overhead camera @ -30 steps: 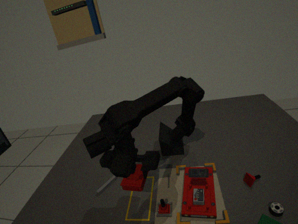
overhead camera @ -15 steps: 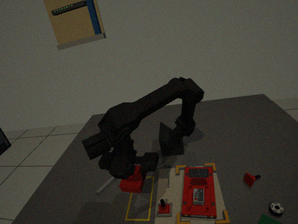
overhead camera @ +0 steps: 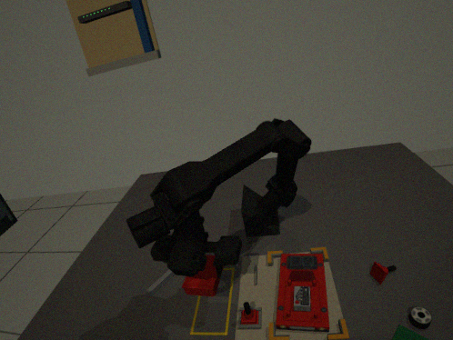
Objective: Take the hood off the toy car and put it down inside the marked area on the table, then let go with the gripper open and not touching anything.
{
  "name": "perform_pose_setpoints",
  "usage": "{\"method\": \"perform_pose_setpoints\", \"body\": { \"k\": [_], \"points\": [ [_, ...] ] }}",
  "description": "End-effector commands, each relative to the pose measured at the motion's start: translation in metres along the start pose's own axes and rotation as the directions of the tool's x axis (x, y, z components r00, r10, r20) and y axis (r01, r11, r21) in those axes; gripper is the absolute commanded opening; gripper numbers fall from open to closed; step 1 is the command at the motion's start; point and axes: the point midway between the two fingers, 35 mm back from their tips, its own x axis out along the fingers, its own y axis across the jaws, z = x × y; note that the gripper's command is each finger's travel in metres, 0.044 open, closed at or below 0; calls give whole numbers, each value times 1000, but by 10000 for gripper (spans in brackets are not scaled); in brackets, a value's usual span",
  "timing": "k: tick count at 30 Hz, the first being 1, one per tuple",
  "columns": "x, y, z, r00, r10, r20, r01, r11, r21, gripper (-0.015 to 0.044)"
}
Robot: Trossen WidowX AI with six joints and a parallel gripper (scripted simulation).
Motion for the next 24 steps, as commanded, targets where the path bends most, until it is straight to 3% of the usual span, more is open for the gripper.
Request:
{"method": "perform_pose_setpoints", "body": {
  "k": [1,24],
  "points": [
    [6,1,-1,1000,7,-5,-7,1000,8,0],
    [24,1,-1,1000,7,-4,-7,1000,8,0]
  ]
}}
